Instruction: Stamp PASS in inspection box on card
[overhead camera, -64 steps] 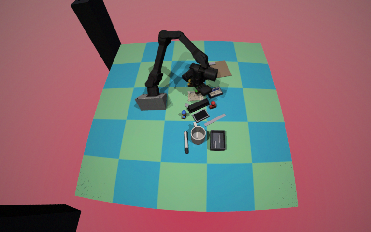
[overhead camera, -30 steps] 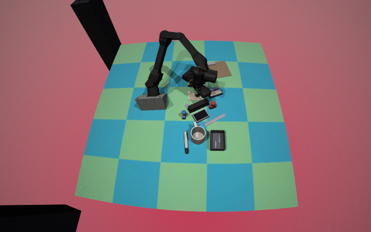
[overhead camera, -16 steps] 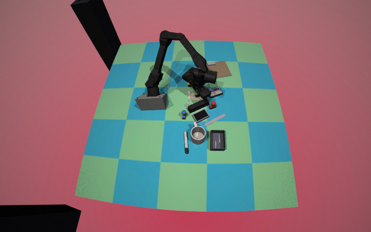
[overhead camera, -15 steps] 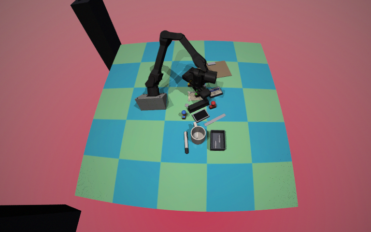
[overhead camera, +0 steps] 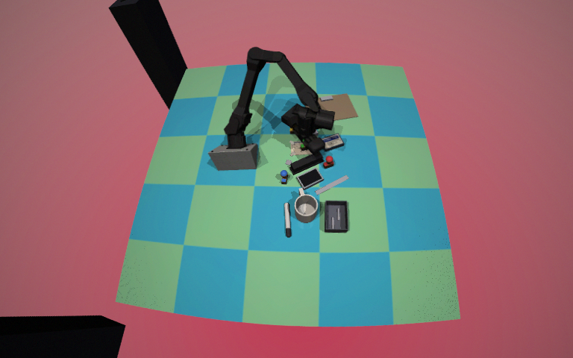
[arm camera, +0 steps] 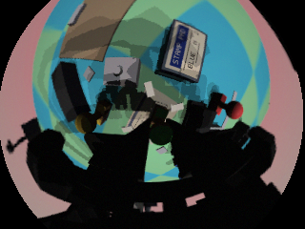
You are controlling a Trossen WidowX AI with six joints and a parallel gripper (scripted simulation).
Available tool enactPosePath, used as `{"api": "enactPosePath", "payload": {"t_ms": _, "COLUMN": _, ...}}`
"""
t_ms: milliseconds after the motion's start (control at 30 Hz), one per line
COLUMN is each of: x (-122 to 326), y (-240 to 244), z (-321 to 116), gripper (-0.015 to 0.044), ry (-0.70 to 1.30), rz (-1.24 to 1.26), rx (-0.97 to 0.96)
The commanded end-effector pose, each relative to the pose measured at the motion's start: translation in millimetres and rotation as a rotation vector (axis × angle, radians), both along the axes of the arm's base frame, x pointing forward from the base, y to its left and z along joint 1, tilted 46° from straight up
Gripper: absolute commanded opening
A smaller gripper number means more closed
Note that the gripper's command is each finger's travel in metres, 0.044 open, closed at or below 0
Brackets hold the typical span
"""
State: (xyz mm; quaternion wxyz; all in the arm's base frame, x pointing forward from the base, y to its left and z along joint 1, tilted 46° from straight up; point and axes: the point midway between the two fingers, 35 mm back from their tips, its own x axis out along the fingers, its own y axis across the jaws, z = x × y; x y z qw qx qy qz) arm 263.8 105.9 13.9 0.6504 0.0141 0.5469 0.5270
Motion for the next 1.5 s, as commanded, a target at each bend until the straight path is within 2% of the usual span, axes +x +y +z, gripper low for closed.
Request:
{"api": "enactPosePath", "payload": {"t_ms": 0, "x": -0.1, "y": 0.7, "z": -0.6, "gripper": 0.0000, "ry": 0.005, "rz": -0.005, "rx": 0.002}}
{"api": "enactPosePath", "payload": {"t_ms": 1467, "x": -1.0, "y": 4.5, "z": -4.4, "gripper": 0.0000, "ry": 0.005, "rz": -0.005, "rx": 0.002}}
